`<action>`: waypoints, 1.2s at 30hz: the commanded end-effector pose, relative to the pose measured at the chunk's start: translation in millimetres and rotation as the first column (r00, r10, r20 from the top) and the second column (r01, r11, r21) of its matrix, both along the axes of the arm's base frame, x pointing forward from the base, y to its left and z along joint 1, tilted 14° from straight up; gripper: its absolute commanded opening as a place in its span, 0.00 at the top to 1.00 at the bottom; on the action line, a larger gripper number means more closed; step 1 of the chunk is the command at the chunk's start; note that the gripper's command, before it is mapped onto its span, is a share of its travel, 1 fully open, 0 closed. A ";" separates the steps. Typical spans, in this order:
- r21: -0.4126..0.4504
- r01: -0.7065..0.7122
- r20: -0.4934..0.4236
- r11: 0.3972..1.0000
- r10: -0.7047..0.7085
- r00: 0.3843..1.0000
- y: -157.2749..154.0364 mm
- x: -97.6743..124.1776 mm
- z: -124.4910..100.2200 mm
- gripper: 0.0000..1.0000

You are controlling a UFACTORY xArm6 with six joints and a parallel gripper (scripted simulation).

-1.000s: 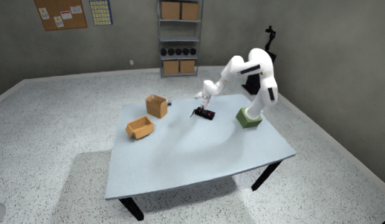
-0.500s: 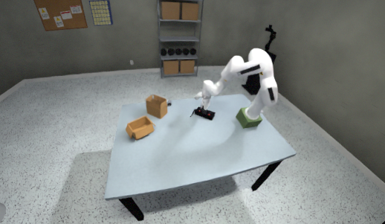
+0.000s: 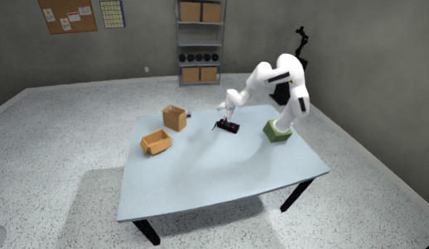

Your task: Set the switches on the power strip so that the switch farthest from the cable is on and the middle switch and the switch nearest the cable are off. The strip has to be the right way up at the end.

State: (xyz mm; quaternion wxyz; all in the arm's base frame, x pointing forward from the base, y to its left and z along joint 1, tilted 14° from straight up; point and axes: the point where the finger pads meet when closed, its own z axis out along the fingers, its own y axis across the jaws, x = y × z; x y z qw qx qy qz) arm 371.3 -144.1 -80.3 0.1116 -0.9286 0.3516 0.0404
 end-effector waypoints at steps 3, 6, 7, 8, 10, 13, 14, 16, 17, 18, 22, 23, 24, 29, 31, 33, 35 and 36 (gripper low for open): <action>-0.001 0.000 0.003 1.000 0.000 1.000 -0.6 1.1 0.6 1.00; -0.001 0.000 0.003 1.000 0.000 1.000 -0.6 1.1 0.6 1.00; -0.001 0.000 0.003 1.000 0.000 1.000 -0.6 1.1 0.6 1.00; -0.001 0.000 0.003 1.000 0.000 1.000 -0.6 1.1 0.6 1.00; -0.001 0.000 0.003 1.000 0.000 1.000 -0.6 1.1 0.6 1.00; -0.001 0.000 0.003 1.000 0.000 1.000 -0.6 1.1 0.6 1.00; -0.001 0.000 0.003 1.000 0.000 1.000 -0.6 1.1 0.5 1.00; -0.001 0.000 0.003 1.000 0.000 1.000 -0.6 1.1 0.4 1.00; -0.001 0.000 0.003 1.000 0.000 1.000 -0.6 1.1 0.4 1.00; -0.001 0.000 0.003 1.000 0.000 1.000 -0.6 1.1 0.4 1.00; -0.001 0.000 0.003 1.000 0.000 1.000 -0.6 1.1 0.3 1.00; -0.001 0.000 0.003 1.000 0.000 1.000 -0.6 1.1 0.3 1.00; -0.001 0.000 0.003 1.000 0.000 1.000 -0.6 1.1 0.3 1.00; -0.001 0.000 0.003 1.000 0.000 1.000 -0.6 1.1 0.4 1.00; -0.001 0.000 0.003 1.000 0.000 1.000 -0.7 1.1 0.9 1.00; -0.001 0.000 0.003 1.000 0.000 1.000 -1.1 1.1 2.5 1.00; -0.001 0.000 0.003 1.000 0.000 1.000 -1.8 1.1 5.5 1.00; -0.001 0.000 0.003 1.000 0.000 1.000 -2.3 1.1 7.4 1.00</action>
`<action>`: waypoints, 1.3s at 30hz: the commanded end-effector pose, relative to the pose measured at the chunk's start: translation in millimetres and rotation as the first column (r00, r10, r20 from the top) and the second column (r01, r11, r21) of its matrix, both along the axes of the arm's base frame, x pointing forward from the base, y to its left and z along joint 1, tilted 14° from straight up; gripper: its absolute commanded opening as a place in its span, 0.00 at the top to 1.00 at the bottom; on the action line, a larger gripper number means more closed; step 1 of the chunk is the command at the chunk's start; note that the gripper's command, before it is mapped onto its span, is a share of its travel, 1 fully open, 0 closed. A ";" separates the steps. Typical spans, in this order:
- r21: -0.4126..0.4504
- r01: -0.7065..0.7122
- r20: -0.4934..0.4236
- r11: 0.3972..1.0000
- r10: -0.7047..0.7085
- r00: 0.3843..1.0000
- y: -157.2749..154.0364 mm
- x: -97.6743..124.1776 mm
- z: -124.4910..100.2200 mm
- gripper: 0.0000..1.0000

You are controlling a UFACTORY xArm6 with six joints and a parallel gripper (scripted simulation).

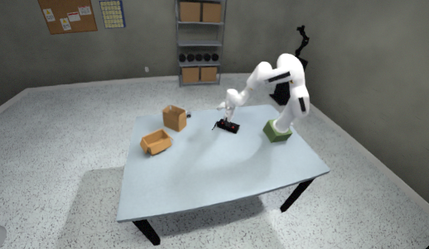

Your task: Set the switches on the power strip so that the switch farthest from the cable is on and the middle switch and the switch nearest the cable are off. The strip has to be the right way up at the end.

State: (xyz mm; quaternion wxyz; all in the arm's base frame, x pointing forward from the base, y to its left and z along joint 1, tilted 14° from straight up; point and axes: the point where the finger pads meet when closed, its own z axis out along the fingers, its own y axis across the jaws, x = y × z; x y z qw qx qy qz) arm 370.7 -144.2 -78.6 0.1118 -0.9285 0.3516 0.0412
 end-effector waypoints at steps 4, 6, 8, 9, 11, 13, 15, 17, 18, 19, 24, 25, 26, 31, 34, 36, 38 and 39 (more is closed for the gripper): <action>-0.002 0.001 0.004 1.000 -0.001 1.000 -4.6 1.6 15.6 1.00; -0.002 0.001 0.004 1.000 -0.001 1.000 -5.8 1.6 21.0 1.00; -0.002 0.001 0.004 1.000 -0.001 1.000 -5.8 1.6 21.0 1.00; -0.002 0.001 0.004 1.000 -0.001 1.000 -6.4 1.6 23.4 1.00; -0.002 0.001 0.004 1.000 -0.001 1.000 -7.5 1.6 27.8 1.00; -0.002 0.001 0.004 1.000 -0.001 1.000 -8.2 1.6 30.9 1.00; -0.002 0.001 0.004 1.000 -0.001 1.000 -8.7 1.5 32.6 1.00; -0.002 0.001 0.004 1.000 -0.001 1.000 -8.8 1.5 33.1 1.00; -0.002 0.001 0.004 1.000 -0.001 1.000 -8.8 1.5 33.2 1.00; -0.002 0.001 0.004 1.000 -0.001 1.000 -8.8 1.5 33.2 1.00; -0.002 0.001 0.004 1.000 -0.001 1.000 -8.8 1.5 33.2 1.00; -0.002 0.001 0.004 1.000 -0.001 1.000 -8.8 1.5 33.2 1.00; -0.002 0.001 0.004 1.000 -0.001 1.000 -8.8 1.5 33.2 1.00; -0.002 0.001 0.004 1.000 -0.001 1.000 -8.8 1.5 33.2 1.00; -0.002 0.001 0.004 1.000 -0.001 1.000 -8.8 1.5 33.2 1.00; -0.002 0.001 0.004 1.000 -0.001 1.000 -8.6 1.0 33.4 1.00; -0.002 0.001 0.004 1.000 -0.001 1.000 -6.1 -8.3 37.3 1.00; -0.002 0.001 0.004 1.000 -0.001 1.000 -3.7 -17.1 40.7 1.00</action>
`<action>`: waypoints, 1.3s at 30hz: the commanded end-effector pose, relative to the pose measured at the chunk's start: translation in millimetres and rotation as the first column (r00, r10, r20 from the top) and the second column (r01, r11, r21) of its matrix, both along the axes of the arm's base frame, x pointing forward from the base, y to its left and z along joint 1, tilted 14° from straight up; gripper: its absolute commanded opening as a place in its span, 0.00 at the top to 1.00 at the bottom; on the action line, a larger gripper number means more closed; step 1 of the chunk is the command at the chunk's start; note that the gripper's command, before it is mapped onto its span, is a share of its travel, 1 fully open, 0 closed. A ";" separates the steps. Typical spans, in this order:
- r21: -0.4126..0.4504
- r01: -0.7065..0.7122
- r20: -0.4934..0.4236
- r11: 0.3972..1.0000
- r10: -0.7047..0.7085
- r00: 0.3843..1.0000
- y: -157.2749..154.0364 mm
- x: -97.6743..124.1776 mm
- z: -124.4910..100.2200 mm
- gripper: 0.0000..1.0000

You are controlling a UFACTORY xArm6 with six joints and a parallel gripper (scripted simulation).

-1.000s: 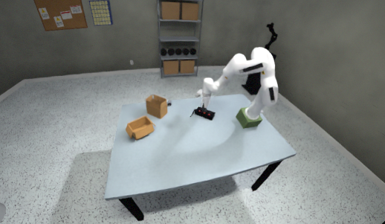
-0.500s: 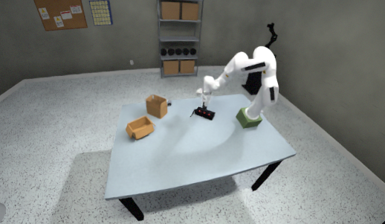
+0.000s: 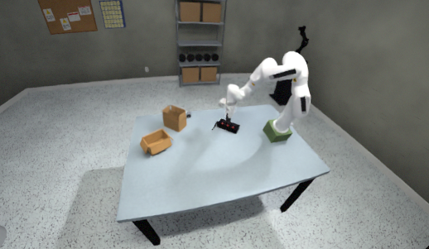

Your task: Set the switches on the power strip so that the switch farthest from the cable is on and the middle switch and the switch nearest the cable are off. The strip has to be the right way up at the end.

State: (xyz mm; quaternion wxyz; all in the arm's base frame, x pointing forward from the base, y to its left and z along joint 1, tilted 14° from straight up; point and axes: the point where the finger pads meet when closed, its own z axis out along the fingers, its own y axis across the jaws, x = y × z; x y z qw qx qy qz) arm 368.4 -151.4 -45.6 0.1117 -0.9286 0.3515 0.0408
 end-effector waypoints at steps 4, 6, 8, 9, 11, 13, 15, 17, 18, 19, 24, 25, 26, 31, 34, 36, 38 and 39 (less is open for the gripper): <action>-0.002 0.001 0.003 1.000 -0.001 1.000 9.2 -33.8 14.2 1.00; -0.002 0.001 0.003 1.000 -0.001 1.000 12.2 -43.5 17.2 1.00; -0.002 0.001 0.003 1.000 -0.001 1.000 12.4 -44.1 17.3 1.00; -0.002 0.001 0.003 1.000 -0.001 1.000 12.4 -44.1 17.3 1.00; -0.002 0.001 0.003 1.000 -0.001 1.000 12.4 -44.1 17.3 1.00; -0.002 0.001 0.003 1.000 -0.001 1.000 12.4 -44.1 17.3 1.00; -0.002 0.001 0.003 1.000 -0.001 1.000 12.4 -44.1 17.3 1.00; -0.002 0.001 0.003 1.000 -0.001 1.000 12.4 -44.1 17.3 1.00; -0.002 0.001 0.003 1.000 -0.001 1.000 12.4 -44.1 17.3 1.00; -0.002 0.001 0.003 1.000 -0.001 1.000 12.4 -44.1 17.3 1.00; -0.002 0.001 0.003 1.000 -0.001 1.000 12.4 -44.1 17.3 1.00; -0.002 0.001 0.003 1.000 -0.001 1.000 12.4 -44.1 17.3 1.00; -0.002 0.001 0.003 1.000 -0.001 1.000 12.4 -44.1 17.3 1.00; -0.002 0.001 0.003 1.000 -0.001 1.000 12.4 -44.1 17.3 1.00; -0.002 0.001 0.003 1.000 -0.001 1.000 12.4 -44.1 17.3 1.00; -0.002 0.001 0.003 1.000 -0.001 1.000 12.4 -44.1 17.3 1.00; -0.002 0.001 0.003 1.000 -0.001 1.000 12.4 -44.1 17.3 1.00; -0.002 0.001 0.003 1.000 -0.001 1.000 12.4 -44.1 17.3 1.00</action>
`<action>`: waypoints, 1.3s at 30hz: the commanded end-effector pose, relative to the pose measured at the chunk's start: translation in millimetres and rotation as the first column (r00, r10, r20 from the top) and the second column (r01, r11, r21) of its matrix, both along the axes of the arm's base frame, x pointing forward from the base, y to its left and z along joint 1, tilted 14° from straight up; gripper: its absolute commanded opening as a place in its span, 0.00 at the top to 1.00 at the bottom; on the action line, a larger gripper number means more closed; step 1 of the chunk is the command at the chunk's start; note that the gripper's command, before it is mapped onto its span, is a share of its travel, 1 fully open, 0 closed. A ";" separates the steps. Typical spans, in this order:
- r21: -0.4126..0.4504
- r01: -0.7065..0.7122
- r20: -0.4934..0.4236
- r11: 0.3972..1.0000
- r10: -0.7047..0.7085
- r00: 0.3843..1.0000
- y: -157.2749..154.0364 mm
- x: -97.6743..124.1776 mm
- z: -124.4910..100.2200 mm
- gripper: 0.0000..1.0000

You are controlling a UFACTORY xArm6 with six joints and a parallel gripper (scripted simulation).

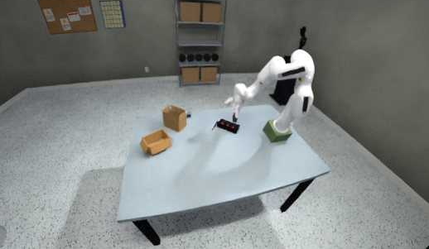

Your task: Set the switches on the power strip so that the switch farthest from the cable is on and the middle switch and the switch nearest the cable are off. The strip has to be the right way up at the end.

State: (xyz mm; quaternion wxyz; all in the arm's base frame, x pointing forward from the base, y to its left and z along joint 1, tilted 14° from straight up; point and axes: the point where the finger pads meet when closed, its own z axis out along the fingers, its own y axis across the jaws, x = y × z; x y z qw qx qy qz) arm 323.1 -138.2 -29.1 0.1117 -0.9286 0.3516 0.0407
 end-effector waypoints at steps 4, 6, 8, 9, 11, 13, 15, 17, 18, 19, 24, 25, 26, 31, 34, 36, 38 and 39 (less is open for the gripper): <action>-0.002 0.000 0.003 1.000 0.000 1.000 -0.9 1.3 0.9 1.00; -0.002 0.000 0.003 1.000 0.000 1.000 -0.8 1.3 0.8 1.00; -0.002 0.000 0.003 1.000 0.000 1.000 -0.8 1.3 0.5 1.00; -0.002 0.000 0.003 1.000 0.000 1.000 -0.7 1.3 0.3 1.00; -0.002 0.000 0.003 1.000 0.000 1.000 -0.5 1.3 -0.4 1.00; -0.002 0.000 0.003 1.000 0.000 1.000 -0.3 1.3 -1.3 1.00; -0.002 0.000 0.003 1.000 0.000 1.000 -0.3 1.3 -1.3 1.00; -0.002 0.000 0.003 1.000 0.000 1.000 0.0 1.3 -2.6 1.00; -0.002 0.000 0.003 1.000 0.000 1.000 0.2 1.3 -3.4 1.00; -0.002 0.000 0.003 1.000 0.000 1.000 0.4 1.3 -4.2 1.00; -0.002 0.000 0.003 1.000 0.000 1.000 1.6 1.4 -9.3 1.00; -0.002 0.000 0.003 1.000 0.000 1.000 1.9 1.4 -10.5 1.00; -0.002 0.000 0.003 1.000 0.000 1.000 2.2 1.4 -11.8 1.00; -0.002 0.000 0.003 1.000 0.000 1.000 3.5 1.4 -17.0 1.00; -0.002 0.000 0.003 1.000 0.000 1.000 4.1 1.4 -19.7 1.00; -0.002 0.000 0.003 1.000 0.000 1.000 4.8 1.4 -22.3 1.00; -0.002 0.000 0.003 1.000 0.000 1.000 5.4 1.4 -24.9 1.00; -0.002 0.000 0.003 1.000 0.000 1.000 5.7 1.4 -26.2 1.00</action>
